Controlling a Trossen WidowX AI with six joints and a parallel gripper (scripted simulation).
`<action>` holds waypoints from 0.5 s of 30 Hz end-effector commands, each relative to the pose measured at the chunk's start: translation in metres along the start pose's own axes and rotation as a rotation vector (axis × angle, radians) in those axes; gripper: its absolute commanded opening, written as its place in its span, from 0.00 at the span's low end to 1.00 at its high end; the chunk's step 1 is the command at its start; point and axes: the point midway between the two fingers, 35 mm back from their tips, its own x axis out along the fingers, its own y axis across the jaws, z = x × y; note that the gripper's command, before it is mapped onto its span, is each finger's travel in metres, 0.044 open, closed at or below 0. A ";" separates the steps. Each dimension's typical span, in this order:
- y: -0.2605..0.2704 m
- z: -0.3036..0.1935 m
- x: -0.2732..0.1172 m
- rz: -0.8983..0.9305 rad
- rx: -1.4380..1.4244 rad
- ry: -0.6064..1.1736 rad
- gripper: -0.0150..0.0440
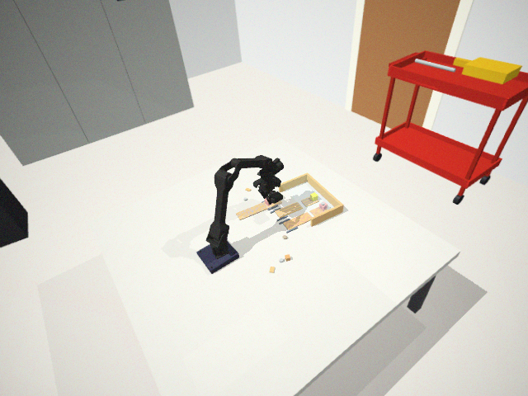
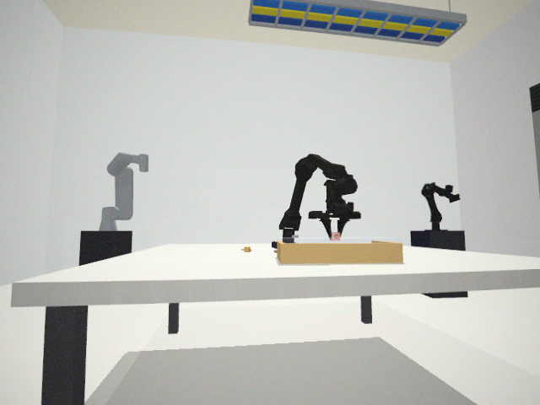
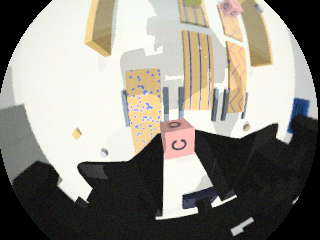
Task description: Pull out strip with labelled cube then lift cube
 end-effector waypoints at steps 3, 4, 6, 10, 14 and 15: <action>-0.006 -0.020 -0.003 0.004 -0.004 -0.005 0.25; -0.007 -0.023 -0.003 0.004 -0.004 -0.005 0.25; -0.009 -0.030 -0.002 0.004 -0.005 -0.004 0.25; -0.013 -0.043 -0.002 0.003 -0.007 -0.003 0.25; -0.017 -0.057 0.000 0.002 -0.008 -0.002 0.25; -0.018 -0.061 0.000 0.001 -0.009 -0.002 0.25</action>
